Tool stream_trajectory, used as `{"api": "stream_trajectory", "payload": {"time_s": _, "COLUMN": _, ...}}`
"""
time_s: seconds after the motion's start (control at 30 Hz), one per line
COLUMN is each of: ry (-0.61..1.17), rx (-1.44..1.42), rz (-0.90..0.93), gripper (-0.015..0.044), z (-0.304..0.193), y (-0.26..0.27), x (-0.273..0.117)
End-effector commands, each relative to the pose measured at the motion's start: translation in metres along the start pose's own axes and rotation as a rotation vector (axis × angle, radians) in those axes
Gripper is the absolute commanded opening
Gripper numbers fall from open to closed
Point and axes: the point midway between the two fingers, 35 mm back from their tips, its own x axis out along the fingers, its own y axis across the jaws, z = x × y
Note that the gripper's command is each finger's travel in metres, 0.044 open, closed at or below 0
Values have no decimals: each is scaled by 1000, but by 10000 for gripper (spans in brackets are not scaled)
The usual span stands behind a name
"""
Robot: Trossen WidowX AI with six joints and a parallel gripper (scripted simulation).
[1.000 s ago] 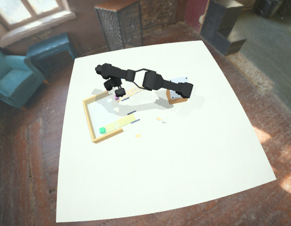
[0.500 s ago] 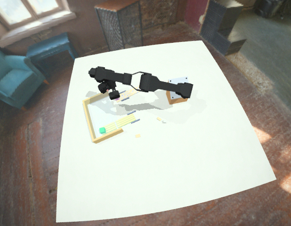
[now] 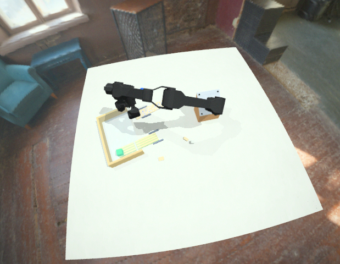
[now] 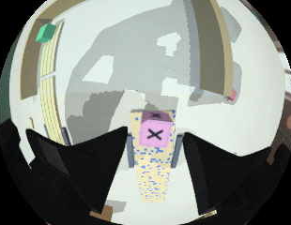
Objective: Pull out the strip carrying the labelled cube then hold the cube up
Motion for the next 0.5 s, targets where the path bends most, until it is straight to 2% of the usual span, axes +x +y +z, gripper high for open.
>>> {"api": "stream_trajectory", "payload": {"time_s": 0.0, "ry": 9, "rx": 12, "rz": 10, "gripper": 250, "z": -4, "y": 0, "x": 12}}
{"api": "stream_trajectory", "payload": {"time_s": 0.47, "ry": 9, "rx": 12, "rz": 11, "gripper": 250, "z": -5, "y": 0, "x": 34}}
